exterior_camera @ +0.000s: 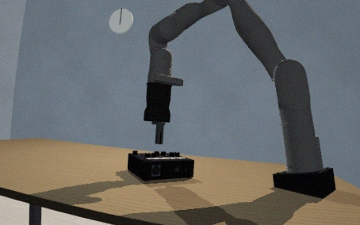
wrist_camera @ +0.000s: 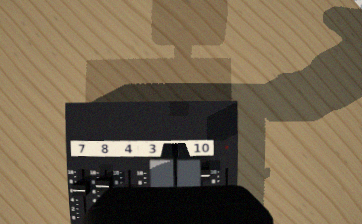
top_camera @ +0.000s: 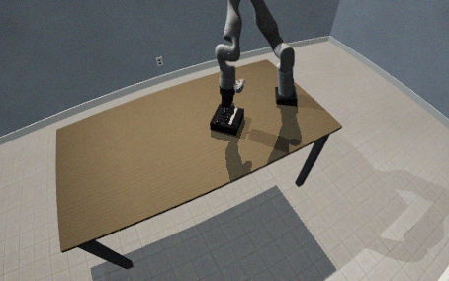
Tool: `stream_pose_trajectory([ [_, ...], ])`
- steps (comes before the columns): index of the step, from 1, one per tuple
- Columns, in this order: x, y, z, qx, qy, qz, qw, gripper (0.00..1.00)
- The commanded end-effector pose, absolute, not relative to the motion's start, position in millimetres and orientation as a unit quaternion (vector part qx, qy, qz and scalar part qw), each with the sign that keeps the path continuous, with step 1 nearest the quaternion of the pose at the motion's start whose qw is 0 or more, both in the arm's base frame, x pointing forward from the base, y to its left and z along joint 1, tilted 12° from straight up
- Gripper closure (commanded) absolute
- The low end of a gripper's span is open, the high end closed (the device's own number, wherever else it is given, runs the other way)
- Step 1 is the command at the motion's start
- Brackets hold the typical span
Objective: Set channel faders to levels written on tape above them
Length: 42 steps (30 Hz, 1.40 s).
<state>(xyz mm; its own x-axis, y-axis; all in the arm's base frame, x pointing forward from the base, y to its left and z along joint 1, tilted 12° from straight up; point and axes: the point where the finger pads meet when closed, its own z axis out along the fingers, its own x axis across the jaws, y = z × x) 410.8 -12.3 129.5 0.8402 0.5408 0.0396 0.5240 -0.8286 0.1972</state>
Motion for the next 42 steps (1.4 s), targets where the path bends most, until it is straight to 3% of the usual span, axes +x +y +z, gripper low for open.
stream_pose_trajectory([
  [1,411.2,-12.1,130.1,0.955,0.279,0.048,0.090,1.00],
  [42,415.1,-13.6,110.7,0.955,0.279,0.047,0.090,1.00],
])
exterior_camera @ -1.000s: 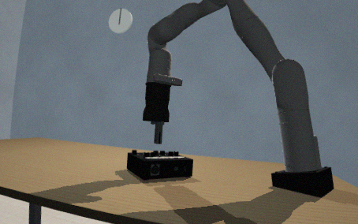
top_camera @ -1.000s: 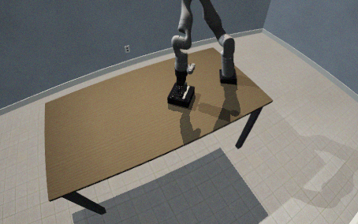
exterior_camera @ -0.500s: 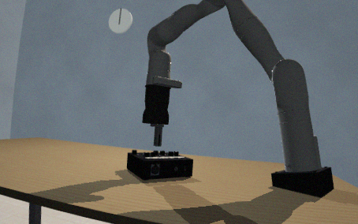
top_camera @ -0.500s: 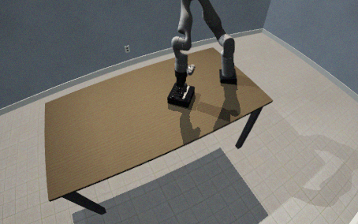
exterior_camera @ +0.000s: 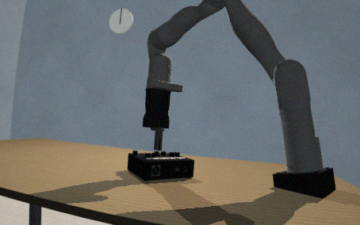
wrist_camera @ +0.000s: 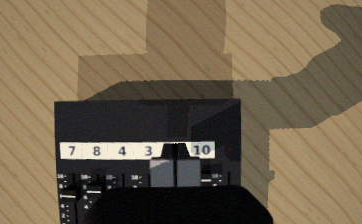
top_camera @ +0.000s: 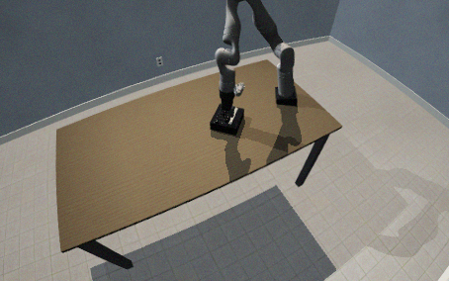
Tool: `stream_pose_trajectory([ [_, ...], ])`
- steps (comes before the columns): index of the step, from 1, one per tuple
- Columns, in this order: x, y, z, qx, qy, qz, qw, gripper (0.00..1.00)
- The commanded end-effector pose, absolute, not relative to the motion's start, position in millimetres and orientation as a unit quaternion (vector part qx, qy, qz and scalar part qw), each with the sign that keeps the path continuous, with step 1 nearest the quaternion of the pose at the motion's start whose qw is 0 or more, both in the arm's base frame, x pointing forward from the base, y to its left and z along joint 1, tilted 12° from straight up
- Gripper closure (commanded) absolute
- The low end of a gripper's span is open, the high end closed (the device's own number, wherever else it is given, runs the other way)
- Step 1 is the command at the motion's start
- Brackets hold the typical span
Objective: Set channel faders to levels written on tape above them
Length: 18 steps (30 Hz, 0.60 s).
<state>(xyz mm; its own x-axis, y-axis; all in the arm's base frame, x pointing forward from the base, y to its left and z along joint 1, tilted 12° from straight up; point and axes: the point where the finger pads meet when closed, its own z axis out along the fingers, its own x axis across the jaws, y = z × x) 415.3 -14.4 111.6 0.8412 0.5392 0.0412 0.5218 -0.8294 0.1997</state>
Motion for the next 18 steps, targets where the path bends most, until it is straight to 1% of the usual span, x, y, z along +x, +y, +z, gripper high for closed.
stream_pose_trajectory([
  [1,415.1,-13.6,110.7,0.955,0.279,0.047,0.090,1.00],
  [18,416.1,-14.0,105.7,0.955,0.279,0.047,0.090,1.00],
])
